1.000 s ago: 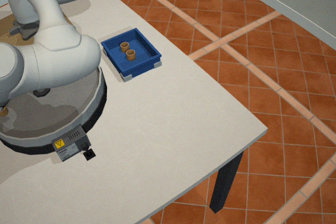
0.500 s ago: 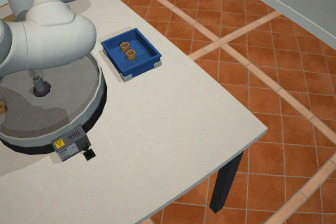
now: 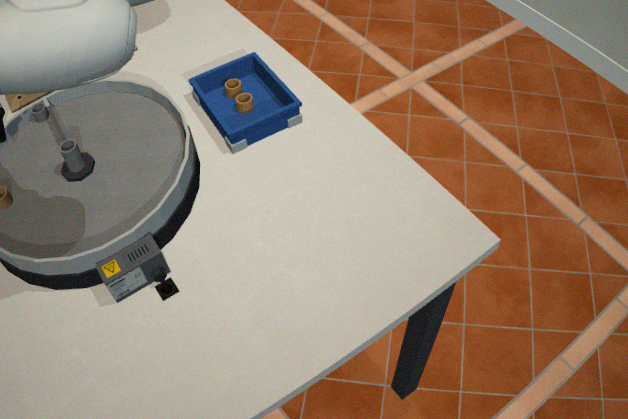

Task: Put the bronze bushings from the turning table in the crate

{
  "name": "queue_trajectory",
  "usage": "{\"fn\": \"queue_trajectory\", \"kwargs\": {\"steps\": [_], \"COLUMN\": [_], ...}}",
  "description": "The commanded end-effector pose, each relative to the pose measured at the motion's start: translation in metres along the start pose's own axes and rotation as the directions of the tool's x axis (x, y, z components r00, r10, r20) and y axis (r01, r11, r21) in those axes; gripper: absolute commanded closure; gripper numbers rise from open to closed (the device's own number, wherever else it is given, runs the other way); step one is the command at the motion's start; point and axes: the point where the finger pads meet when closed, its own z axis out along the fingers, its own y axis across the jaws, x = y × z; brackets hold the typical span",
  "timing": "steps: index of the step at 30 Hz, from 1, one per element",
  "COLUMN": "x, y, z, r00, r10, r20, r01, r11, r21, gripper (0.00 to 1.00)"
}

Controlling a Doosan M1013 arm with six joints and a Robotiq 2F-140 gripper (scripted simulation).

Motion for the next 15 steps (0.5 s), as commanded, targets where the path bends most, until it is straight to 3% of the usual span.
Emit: {"fn": "queue_trajectory", "kwargs": {"steps": [1, 9, 12, 15], "x": [0.013, 0.045, 0.049, 0.06], "y": [0.007, 0.023, 0.025, 0.03], "z": [0.008, 0.025, 0.028, 0.034], "r00": [0.987, 0.857, 0.832, 0.754], "r10": [0.133, 0.448, 0.484, 0.581], "r20": [0.09, 0.256, 0.271, 0.308], "r01": [-0.128, -0.398, -0.426, -0.495], "r11": [0.99, 0.89, 0.871, 0.81], "r21": [-0.052, -0.223, -0.247, -0.315], "gripper": [0.68, 0.68, 0.68, 0.68]}}
